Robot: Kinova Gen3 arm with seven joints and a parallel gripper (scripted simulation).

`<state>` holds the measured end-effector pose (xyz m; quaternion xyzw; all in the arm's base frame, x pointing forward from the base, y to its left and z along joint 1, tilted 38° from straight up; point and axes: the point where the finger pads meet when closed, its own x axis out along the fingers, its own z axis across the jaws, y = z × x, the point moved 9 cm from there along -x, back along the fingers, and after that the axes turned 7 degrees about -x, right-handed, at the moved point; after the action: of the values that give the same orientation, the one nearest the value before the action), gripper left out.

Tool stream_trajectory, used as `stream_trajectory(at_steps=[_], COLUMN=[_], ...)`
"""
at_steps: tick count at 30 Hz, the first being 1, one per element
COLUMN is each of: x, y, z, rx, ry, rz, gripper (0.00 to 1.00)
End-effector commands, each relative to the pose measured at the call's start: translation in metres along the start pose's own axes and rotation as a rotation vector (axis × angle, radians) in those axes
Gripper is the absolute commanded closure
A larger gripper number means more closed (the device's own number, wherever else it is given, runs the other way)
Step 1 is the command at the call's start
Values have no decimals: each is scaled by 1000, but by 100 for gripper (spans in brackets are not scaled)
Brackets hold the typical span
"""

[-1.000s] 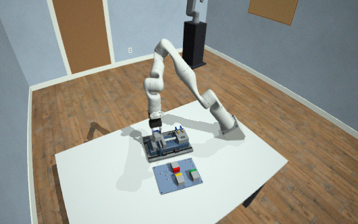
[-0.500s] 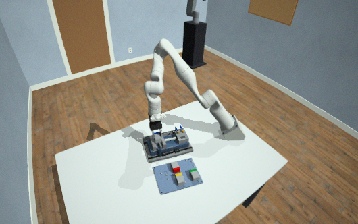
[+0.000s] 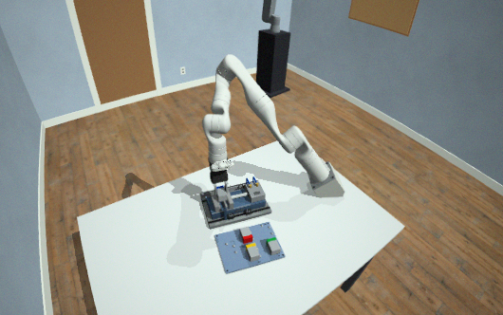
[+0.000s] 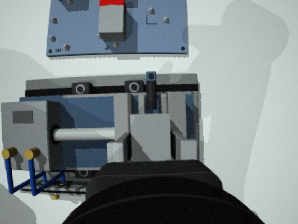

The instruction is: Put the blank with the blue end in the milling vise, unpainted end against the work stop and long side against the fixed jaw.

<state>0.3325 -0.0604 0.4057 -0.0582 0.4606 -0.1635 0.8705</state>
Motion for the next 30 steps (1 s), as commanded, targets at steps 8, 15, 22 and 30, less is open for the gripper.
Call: stream_trajectory(at_steps=[8,15,22,30], x=[-2,-3,-4,-5], y=[0,0,0,0], z=[0,0,0,1], rx=[0,-1,-1,0], ry=[-1,-1,-1,-1], rz=[0,0,0,0], gripper=[100,100,100,100])
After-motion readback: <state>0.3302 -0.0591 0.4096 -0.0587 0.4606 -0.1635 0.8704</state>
